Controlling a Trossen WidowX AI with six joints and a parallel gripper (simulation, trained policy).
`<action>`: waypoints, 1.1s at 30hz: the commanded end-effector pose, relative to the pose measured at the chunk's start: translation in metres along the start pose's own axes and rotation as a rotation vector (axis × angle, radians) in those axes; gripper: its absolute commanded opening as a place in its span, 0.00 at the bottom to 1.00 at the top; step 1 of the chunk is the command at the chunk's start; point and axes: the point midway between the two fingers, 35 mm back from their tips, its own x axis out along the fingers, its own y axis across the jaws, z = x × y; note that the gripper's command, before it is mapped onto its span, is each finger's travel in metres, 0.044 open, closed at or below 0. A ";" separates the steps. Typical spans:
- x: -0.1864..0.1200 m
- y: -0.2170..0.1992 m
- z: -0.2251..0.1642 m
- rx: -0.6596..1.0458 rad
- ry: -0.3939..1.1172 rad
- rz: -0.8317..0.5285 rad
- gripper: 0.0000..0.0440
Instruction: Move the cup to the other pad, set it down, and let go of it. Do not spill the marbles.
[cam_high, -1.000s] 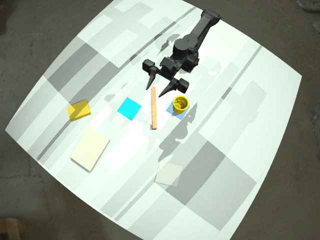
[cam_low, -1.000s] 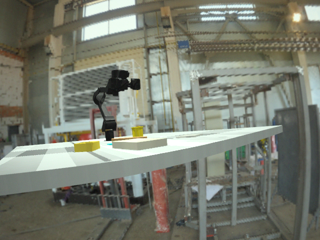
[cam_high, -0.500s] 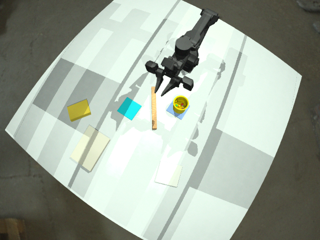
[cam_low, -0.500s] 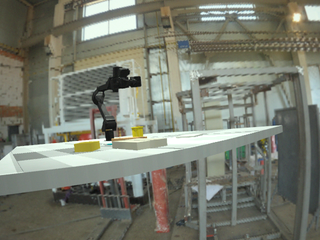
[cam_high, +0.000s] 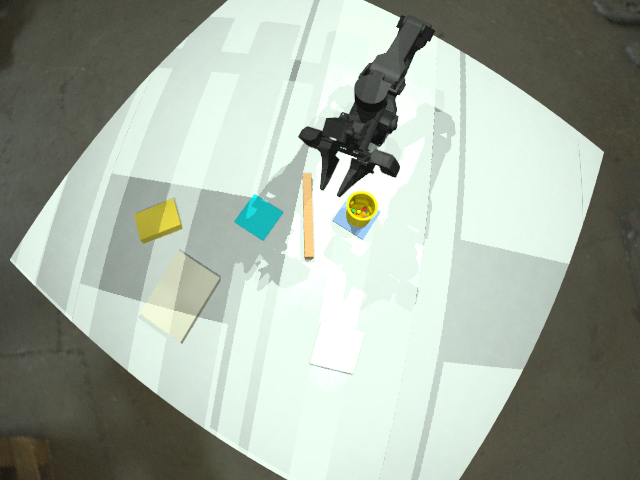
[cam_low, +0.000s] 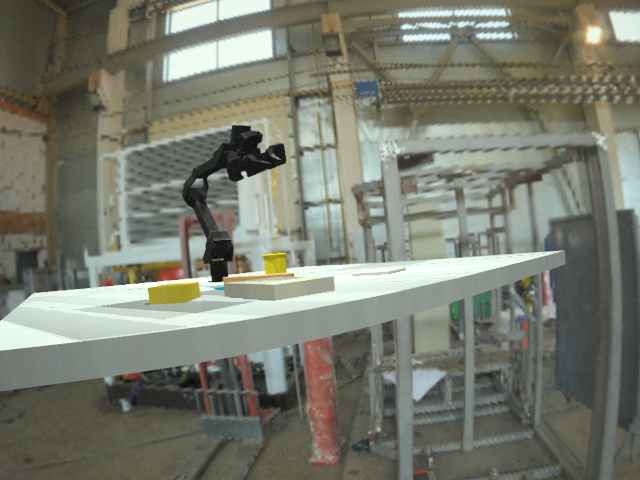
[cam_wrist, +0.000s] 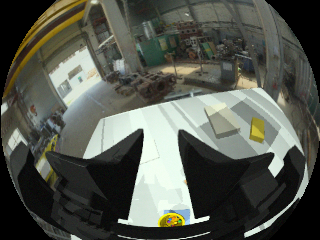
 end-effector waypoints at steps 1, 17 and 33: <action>-0.001 0.008 0.001 0.064 0.046 0.010 0.34; -0.005 0.028 -0.011 0.323 0.256 -0.024 0.38; -0.010 0.043 -0.031 0.560 0.462 -0.134 0.38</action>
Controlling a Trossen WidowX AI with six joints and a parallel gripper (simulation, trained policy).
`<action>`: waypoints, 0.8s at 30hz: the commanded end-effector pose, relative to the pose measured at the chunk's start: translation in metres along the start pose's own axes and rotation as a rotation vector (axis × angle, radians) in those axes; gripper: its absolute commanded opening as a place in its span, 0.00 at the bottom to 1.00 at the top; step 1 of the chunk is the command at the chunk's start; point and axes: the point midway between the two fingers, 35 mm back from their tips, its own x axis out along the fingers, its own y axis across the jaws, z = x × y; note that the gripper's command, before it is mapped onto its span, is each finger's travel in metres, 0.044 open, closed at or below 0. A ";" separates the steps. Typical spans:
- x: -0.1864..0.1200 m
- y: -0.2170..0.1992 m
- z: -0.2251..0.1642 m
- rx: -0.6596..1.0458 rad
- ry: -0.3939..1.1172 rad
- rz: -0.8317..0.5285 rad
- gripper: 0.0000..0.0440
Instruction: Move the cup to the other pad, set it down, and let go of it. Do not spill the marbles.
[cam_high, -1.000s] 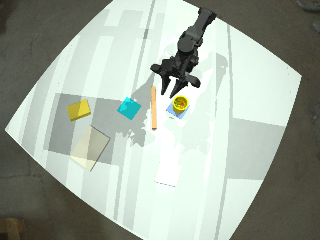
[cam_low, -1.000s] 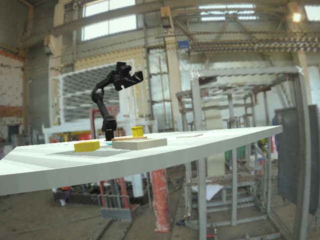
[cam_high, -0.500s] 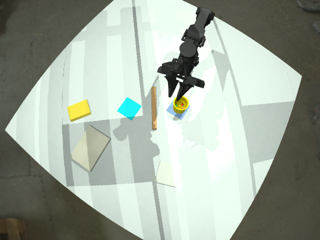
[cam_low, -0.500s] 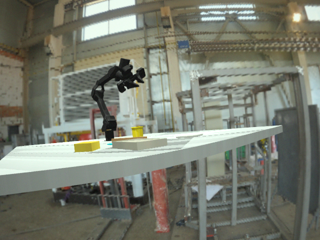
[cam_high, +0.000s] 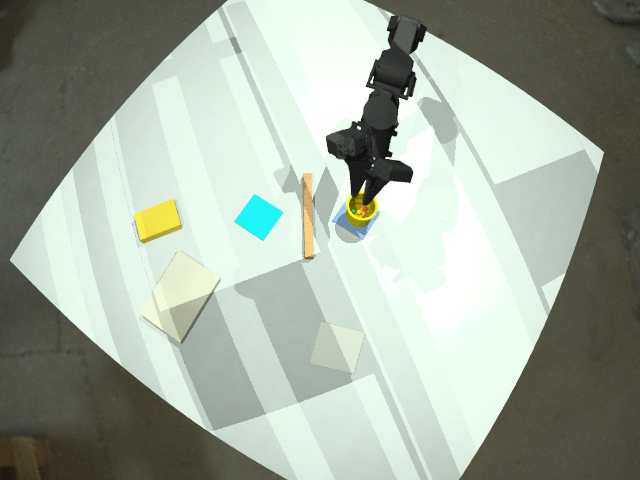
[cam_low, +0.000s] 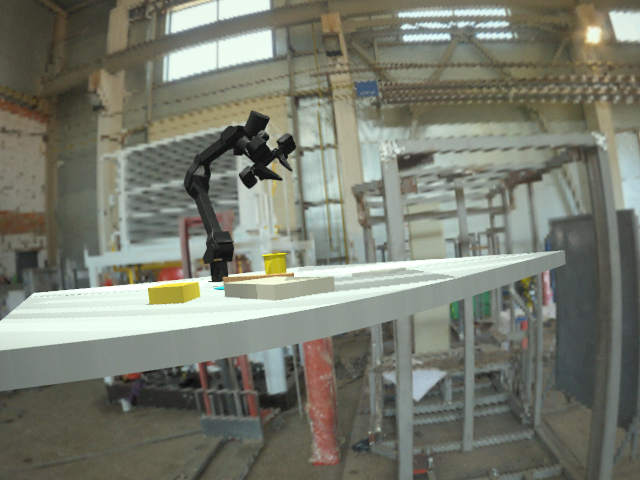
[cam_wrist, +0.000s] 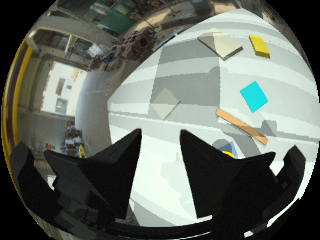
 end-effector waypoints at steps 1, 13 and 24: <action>0.000 0.003 -0.006 0.062 0.044 -0.027 0.38; 0.004 -0.003 -0.025 0.203 0.156 -0.162 0.36; 0.014 -0.022 -0.041 0.279 0.229 -0.326 0.39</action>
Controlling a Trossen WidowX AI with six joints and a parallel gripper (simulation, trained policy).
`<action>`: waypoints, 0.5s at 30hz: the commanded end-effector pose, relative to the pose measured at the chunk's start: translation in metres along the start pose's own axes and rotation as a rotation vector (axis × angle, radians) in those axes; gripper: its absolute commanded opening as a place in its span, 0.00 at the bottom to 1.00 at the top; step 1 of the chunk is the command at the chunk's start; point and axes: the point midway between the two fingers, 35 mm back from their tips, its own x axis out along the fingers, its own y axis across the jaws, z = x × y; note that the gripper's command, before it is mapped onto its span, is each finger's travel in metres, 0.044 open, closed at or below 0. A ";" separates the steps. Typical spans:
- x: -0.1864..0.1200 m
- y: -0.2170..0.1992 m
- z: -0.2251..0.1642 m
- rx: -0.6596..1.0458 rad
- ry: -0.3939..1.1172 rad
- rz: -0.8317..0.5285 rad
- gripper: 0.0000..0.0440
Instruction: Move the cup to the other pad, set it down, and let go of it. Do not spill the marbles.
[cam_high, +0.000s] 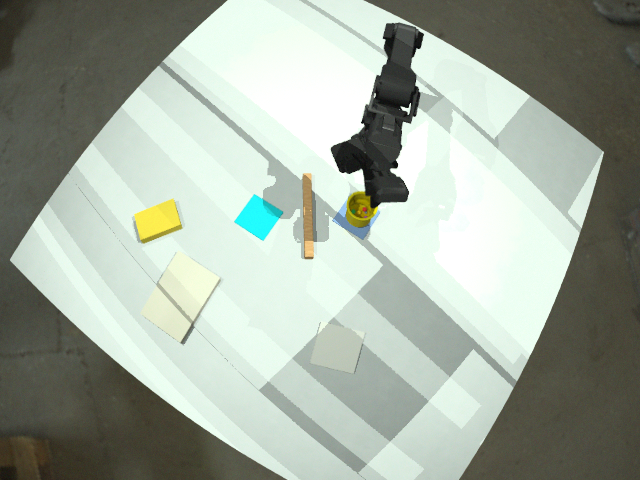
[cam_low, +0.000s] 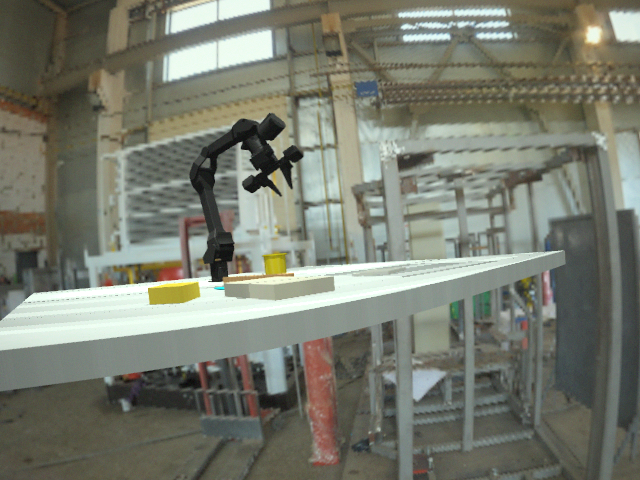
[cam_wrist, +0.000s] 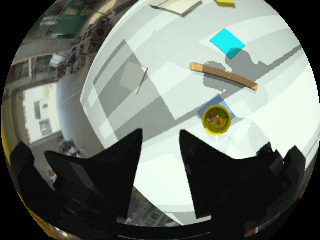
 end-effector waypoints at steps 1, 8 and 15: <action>0.005 -0.006 -0.001 0.032 0.013 -0.058 0.39; 0.016 -0.021 -0.004 0.072 0.041 -0.172 0.36; 0.027 -0.038 -0.007 0.107 0.062 -0.286 0.36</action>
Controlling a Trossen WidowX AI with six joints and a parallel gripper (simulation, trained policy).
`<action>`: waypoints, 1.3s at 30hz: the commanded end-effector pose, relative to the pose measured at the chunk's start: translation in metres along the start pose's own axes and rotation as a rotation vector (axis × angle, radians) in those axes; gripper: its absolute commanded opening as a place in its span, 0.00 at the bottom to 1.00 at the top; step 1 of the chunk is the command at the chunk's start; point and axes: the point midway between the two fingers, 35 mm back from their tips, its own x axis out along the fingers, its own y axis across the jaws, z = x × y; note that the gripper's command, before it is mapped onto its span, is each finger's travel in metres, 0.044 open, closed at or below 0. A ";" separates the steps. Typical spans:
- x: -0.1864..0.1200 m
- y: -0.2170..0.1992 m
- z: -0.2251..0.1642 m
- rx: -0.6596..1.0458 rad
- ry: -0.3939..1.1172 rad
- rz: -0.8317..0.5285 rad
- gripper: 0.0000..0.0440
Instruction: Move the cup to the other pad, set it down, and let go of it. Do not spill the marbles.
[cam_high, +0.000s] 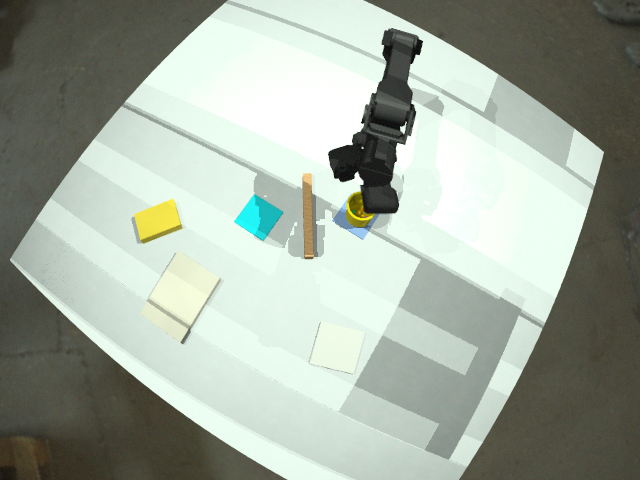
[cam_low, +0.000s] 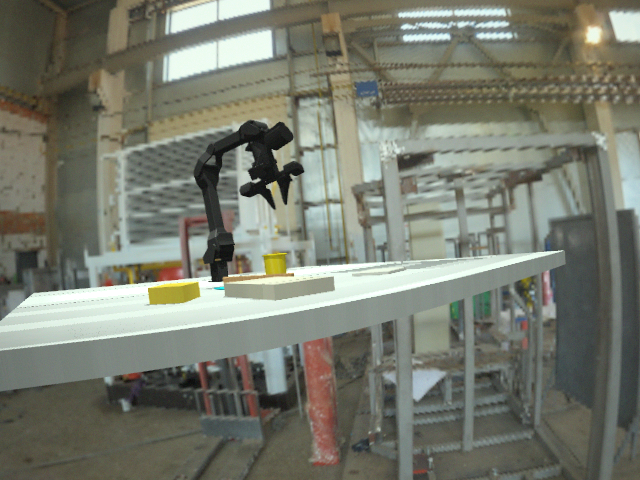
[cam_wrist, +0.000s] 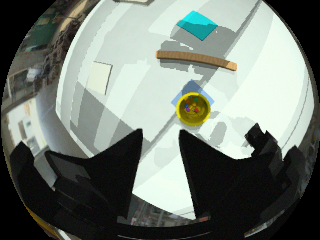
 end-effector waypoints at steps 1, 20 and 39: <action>0.008 -0.008 0.001 0.026 0.007 -0.070 0.36; 0.043 -0.042 0.000 0.110 0.023 -0.331 0.37; 0.082 -0.066 -0.003 0.158 0.010 -0.464 0.45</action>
